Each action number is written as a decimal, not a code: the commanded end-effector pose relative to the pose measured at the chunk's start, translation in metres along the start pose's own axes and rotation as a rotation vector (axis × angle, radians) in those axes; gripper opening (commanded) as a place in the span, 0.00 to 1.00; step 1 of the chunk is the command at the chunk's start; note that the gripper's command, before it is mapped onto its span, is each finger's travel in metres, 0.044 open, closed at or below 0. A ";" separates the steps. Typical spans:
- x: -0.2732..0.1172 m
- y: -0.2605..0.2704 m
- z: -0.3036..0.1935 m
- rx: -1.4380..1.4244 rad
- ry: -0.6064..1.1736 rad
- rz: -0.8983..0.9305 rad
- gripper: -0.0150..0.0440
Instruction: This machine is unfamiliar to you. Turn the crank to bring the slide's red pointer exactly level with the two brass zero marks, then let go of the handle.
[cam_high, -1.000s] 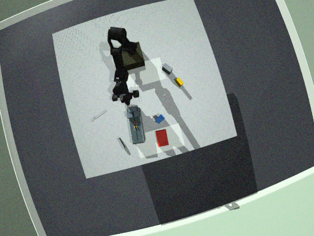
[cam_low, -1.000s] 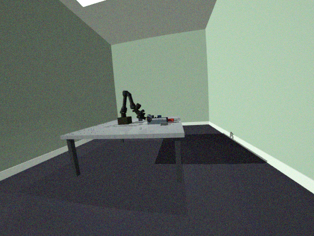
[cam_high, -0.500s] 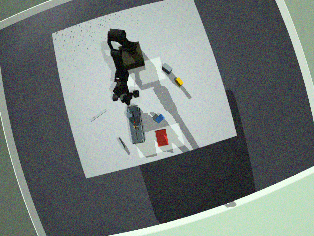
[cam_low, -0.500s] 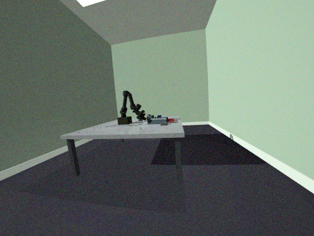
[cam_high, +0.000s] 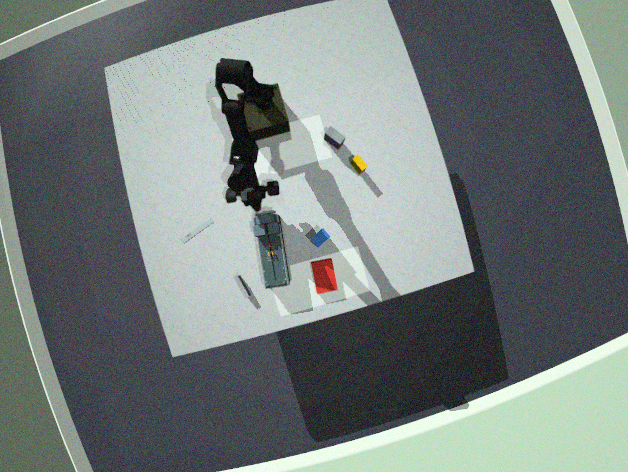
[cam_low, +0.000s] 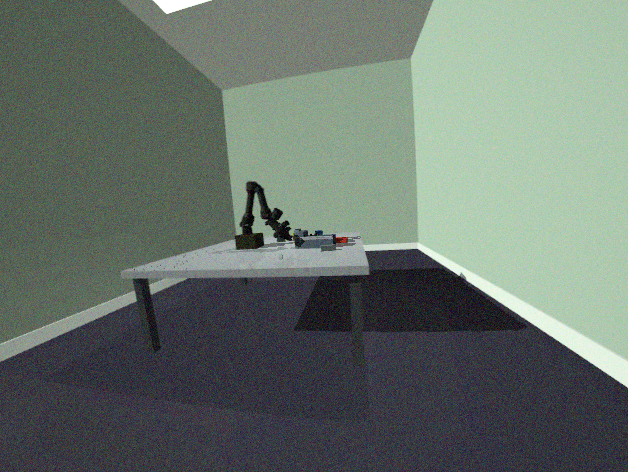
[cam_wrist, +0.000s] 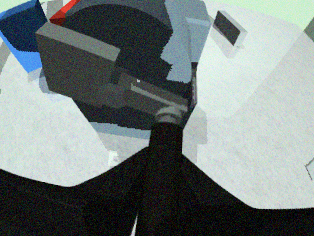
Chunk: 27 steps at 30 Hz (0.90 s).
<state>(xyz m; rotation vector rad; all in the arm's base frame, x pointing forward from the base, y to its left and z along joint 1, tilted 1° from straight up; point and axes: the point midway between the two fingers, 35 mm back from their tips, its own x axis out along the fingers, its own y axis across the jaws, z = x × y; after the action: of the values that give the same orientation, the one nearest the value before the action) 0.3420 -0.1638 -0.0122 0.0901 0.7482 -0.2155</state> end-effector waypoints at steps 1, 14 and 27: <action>0.001 0.001 -0.001 0.003 0.003 -0.001 0.25; 0.000 0.000 0.000 0.000 0.001 0.000 0.25; 0.000 0.000 0.000 0.000 0.001 0.000 0.48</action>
<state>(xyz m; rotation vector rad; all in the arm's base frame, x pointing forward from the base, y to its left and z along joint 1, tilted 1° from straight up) 0.3421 -0.1635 -0.0128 0.0903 0.7492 -0.2148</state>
